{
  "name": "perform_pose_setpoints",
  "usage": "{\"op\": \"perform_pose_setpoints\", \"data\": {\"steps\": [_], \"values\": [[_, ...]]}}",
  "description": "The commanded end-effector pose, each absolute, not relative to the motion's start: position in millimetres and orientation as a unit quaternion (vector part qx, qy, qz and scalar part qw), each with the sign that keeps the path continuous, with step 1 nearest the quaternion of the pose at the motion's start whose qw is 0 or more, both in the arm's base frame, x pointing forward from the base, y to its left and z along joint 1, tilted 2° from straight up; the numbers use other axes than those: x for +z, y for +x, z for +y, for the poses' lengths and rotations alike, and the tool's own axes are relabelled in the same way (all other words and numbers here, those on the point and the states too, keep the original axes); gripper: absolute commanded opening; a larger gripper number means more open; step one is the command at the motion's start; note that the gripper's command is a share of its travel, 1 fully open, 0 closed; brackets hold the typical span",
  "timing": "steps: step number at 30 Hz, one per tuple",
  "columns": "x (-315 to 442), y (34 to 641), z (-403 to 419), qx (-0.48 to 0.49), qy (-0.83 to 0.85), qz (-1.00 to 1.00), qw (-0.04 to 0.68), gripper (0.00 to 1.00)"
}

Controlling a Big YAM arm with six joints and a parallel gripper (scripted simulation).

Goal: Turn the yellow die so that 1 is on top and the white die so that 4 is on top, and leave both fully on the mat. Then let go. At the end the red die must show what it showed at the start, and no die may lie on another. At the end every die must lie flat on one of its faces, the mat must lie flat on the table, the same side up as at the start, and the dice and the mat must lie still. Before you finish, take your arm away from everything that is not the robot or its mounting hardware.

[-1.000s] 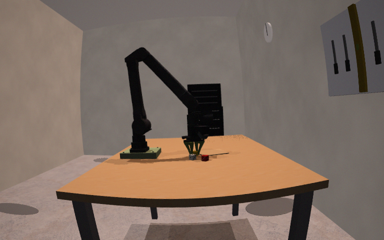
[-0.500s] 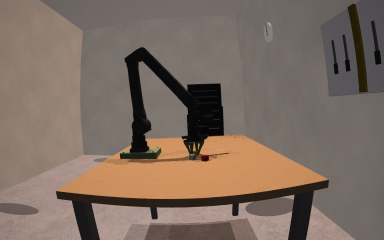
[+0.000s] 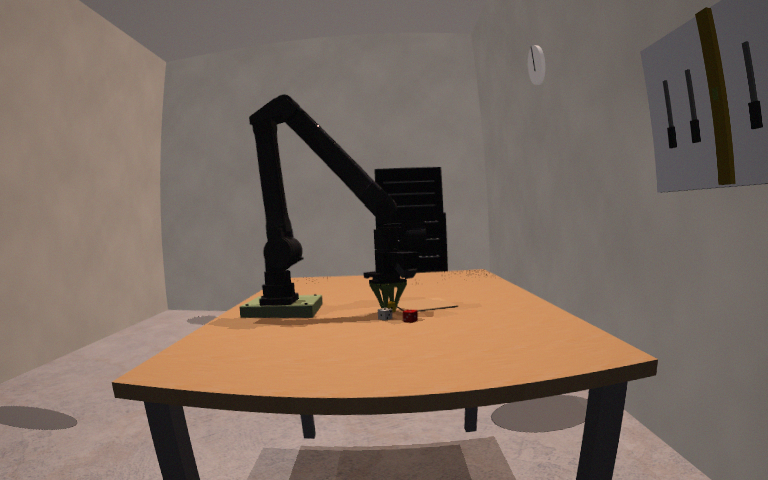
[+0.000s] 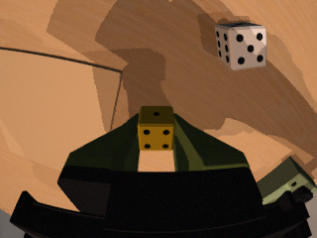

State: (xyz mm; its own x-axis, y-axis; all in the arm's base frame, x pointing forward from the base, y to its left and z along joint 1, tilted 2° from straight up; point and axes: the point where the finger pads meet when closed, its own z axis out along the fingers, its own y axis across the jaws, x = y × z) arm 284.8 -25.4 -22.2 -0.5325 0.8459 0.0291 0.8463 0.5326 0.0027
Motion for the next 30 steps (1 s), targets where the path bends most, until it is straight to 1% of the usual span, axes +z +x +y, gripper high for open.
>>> {"op": "perform_pose_setpoints", "data": {"steps": [1, 26, 28, 30], "values": [[-20.2, 290.4, -21.3, -0.011, -0.482, -0.876, 0.004, 0.2], [-19.8, 290.6, -21.3, -0.011, -0.482, -0.876, 0.003, 0.2], [-11.2, 294.0, -21.6, -0.013, -0.482, -0.876, -0.001, 0.2], [1.7, 310.0, -23.1, -0.02, -0.482, -0.876, -0.015, 0.2]]}}
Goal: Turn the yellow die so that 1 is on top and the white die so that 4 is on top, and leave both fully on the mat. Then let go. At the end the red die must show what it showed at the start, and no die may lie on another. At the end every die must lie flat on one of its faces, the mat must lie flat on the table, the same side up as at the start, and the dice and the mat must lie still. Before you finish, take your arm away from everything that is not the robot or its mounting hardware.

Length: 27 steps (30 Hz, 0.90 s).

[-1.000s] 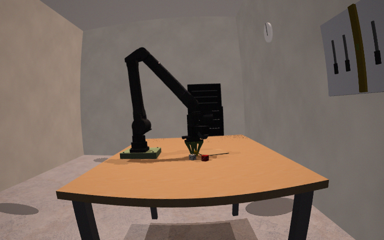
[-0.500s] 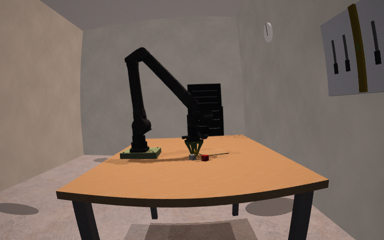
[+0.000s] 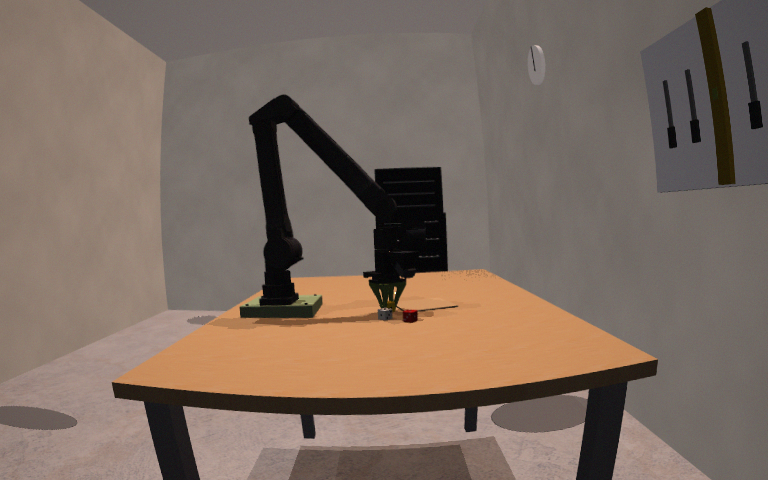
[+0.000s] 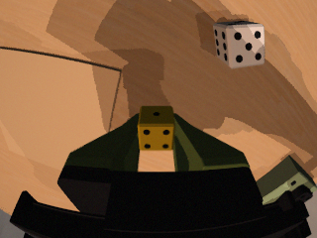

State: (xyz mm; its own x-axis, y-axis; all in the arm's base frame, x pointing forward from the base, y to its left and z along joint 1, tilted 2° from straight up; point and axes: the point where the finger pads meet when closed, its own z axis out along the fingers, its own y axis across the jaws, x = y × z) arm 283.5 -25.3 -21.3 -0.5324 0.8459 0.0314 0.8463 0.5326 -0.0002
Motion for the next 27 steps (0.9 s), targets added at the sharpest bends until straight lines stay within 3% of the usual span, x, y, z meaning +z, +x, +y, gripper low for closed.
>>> {"op": "perform_pose_setpoints", "data": {"steps": [1, 16, 22, 27], "values": [[5.4, 310.1, -23.2, -0.02, -0.481, -0.876, -0.016, 0.2], [96.1, 308.9, -31.5, -0.021, -0.481, -0.876, -0.02, 0.2], [76.8, 284.3, -29.6, -0.005, -0.482, -0.876, 0.018, 0.2], [95.7, 305.0, -32.0, -0.019, -0.482, -0.876, -0.017, 0.2]]}}
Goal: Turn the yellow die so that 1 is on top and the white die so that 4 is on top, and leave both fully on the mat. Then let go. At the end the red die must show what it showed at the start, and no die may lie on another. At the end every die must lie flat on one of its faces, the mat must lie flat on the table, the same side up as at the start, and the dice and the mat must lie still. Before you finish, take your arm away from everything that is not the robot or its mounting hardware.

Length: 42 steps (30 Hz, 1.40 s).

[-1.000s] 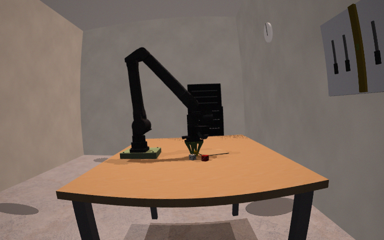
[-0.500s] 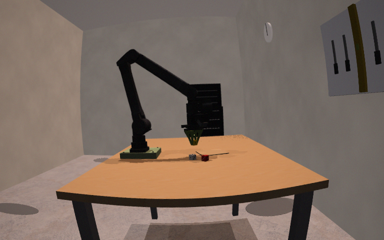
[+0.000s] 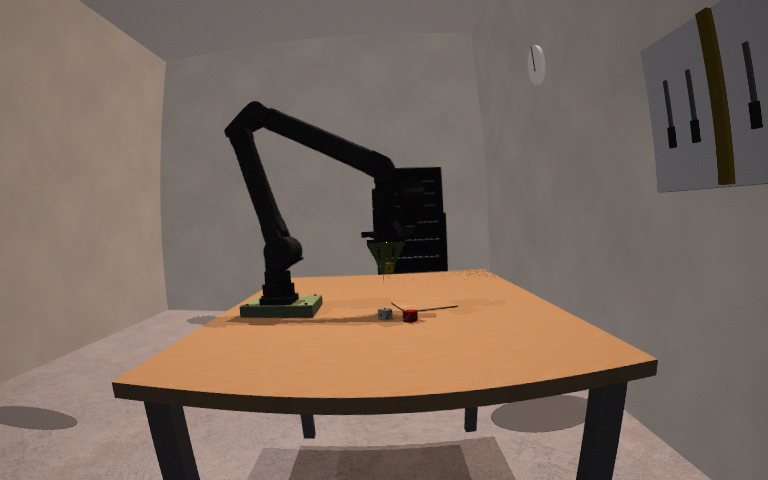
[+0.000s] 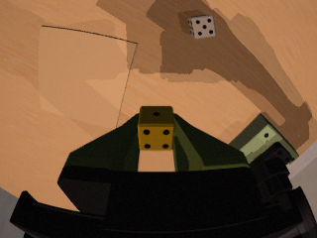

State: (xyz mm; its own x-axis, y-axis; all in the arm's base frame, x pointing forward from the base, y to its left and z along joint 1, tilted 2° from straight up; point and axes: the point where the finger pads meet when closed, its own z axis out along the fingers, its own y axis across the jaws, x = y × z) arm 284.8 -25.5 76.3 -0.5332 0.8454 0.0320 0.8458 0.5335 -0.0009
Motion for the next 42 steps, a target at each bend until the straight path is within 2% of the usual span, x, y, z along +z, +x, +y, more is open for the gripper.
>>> {"op": "perform_pose_setpoints", "data": {"steps": [1, 15, 42], "values": [[95.6, 305.0, -32.0, -0.019, -0.482, -0.876, -0.016, 0.2], [97.0, 343.5, 15.6, -0.022, -0.315, -0.949, -0.021, 0.2], [89.5, 389.0, 160.4, -0.023, 0.143, -0.989, -0.027, 0.2]]}}
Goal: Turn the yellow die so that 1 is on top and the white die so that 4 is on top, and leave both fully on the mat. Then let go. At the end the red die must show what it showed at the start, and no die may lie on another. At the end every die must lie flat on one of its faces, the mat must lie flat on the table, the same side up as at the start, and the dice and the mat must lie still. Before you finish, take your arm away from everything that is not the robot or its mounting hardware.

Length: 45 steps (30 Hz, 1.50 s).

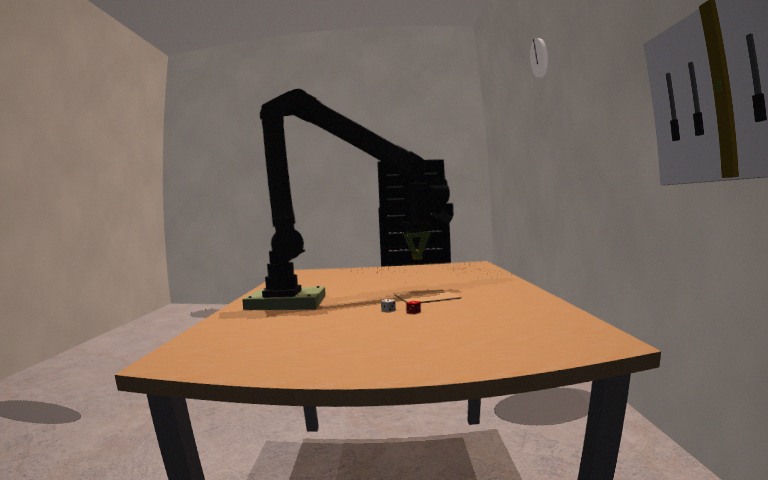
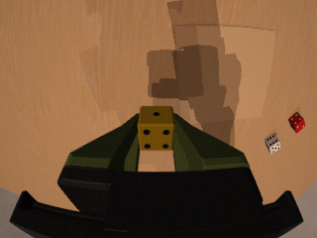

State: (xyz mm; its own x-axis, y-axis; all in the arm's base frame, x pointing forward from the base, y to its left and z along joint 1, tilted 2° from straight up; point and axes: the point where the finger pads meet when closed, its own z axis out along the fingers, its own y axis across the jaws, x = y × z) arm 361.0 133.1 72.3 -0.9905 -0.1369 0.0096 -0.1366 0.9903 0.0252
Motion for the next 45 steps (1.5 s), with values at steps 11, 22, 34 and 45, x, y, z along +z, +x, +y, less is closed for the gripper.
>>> {"op": "perform_pose_setpoints", "data": {"steps": [11, 22, 34, 45], "values": [[87.2, 390.6, 189.9, -0.022, 0.231, -0.972, -0.026, 0.2], [84.6, 378.1, 176.9, -0.052, 0.218, -0.961, -0.163, 0.2], [78.7, 378.4, 175.8, -0.101, 0.189, -0.899, -0.383, 0.2], [73.6, 375.6, 176.2, -0.127, 0.176, -0.839, -0.499, 0.2]]}}
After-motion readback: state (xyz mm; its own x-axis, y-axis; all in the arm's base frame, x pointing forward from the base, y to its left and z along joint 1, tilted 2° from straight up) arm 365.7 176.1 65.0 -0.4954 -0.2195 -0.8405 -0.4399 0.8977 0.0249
